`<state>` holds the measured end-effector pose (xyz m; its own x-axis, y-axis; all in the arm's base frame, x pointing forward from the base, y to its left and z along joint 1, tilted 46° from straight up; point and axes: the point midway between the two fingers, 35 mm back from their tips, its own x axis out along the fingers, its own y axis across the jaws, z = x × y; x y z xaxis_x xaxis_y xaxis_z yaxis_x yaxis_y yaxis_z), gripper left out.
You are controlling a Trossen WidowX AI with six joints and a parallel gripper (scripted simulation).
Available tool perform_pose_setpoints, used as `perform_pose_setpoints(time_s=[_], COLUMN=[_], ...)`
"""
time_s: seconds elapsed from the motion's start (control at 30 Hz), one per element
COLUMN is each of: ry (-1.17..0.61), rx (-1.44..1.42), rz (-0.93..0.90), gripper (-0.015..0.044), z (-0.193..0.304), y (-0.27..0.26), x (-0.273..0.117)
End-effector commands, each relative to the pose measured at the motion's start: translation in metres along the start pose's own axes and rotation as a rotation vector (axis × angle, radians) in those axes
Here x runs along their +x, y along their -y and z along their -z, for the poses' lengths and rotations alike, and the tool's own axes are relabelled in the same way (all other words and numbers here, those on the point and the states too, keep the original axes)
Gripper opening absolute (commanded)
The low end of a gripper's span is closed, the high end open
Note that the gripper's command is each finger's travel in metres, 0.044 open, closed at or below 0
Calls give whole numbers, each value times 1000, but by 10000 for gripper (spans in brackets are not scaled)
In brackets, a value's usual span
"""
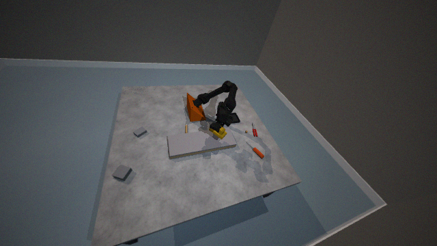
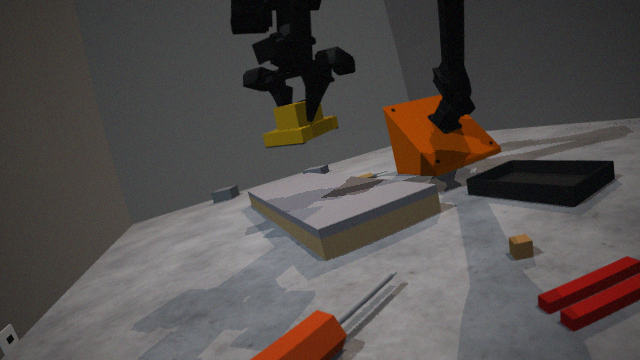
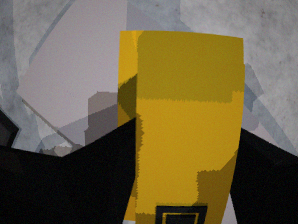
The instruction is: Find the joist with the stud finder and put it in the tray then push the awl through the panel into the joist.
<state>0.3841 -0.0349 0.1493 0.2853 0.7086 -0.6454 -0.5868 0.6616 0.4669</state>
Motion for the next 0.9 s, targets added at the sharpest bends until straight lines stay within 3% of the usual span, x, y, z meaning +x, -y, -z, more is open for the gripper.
perform_pose_setpoints(time_s=[0.0, 0.87], ry=[10, 54], rx=[-61, -459], rz=[-12, -137], gripper=[0, 0], z=[-8, -17], y=[-25, -193], x=[0, 5])
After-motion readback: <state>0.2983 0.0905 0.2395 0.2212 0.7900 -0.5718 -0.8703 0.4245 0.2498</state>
